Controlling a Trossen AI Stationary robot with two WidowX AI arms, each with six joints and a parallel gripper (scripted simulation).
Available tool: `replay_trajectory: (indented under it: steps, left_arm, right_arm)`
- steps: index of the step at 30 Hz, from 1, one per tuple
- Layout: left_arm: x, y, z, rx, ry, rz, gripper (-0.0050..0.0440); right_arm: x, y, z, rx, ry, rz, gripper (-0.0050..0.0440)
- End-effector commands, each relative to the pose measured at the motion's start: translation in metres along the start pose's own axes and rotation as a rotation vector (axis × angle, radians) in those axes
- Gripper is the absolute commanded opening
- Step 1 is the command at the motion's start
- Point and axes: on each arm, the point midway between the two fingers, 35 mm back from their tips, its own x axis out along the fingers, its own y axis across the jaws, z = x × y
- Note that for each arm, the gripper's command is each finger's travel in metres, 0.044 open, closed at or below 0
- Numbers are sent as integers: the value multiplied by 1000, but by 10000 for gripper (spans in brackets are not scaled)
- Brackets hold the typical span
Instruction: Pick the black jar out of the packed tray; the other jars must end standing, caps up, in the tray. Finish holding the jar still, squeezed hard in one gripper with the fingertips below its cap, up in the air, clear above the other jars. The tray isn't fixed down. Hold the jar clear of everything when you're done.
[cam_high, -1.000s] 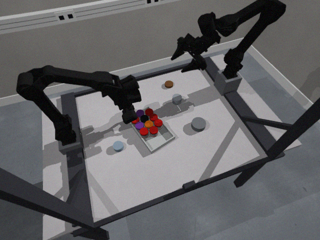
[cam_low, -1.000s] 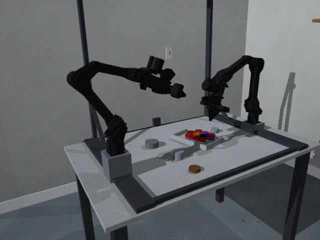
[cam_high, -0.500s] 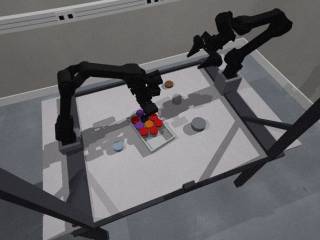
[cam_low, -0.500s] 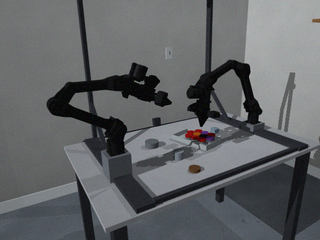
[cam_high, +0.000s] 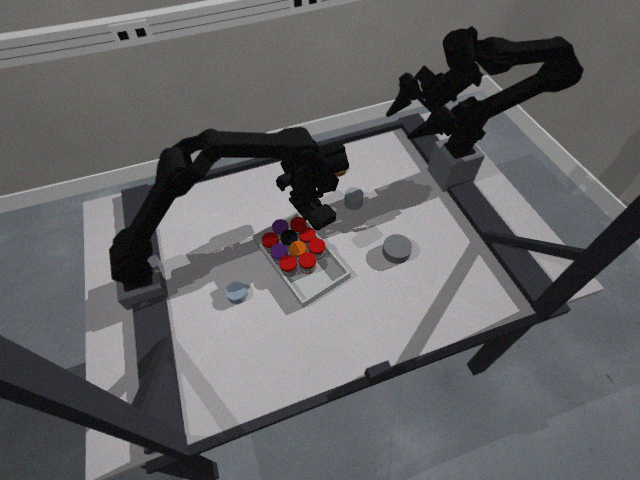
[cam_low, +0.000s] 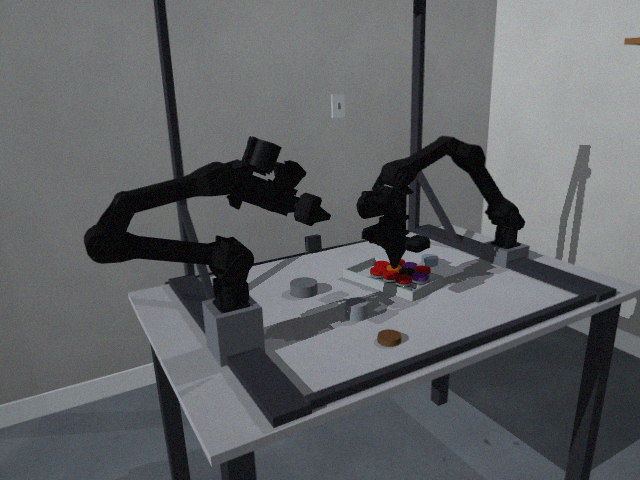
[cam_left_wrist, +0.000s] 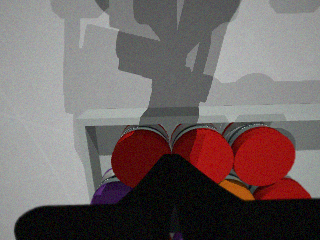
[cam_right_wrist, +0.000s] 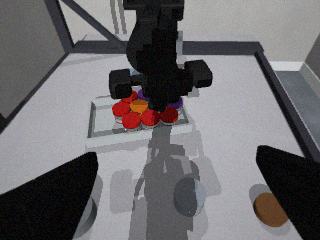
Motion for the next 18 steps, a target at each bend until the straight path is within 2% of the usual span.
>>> replay_trajectory:
  steps: [1, 5, 10, 18]
  left_arm:
    - [-13, -4, 7, -4, -31, -11, -50]
    - [-13, -5, 7, -2, -31, -11, -50]
    - [5, -4, 3, -1, -13, -6, -50]
    - [15, -4, 3, -1, -15, -7, -50]
  right_arm:
    - [-2, 0, 3, -7, -9, 3, 440]
    - [-2, 0, 4, -3, -10, 1, 440]
    - [-2, 0, 4, -3, -10, 1, 440]
    - [-2, 0, 4, -3, -10, 1, 440]
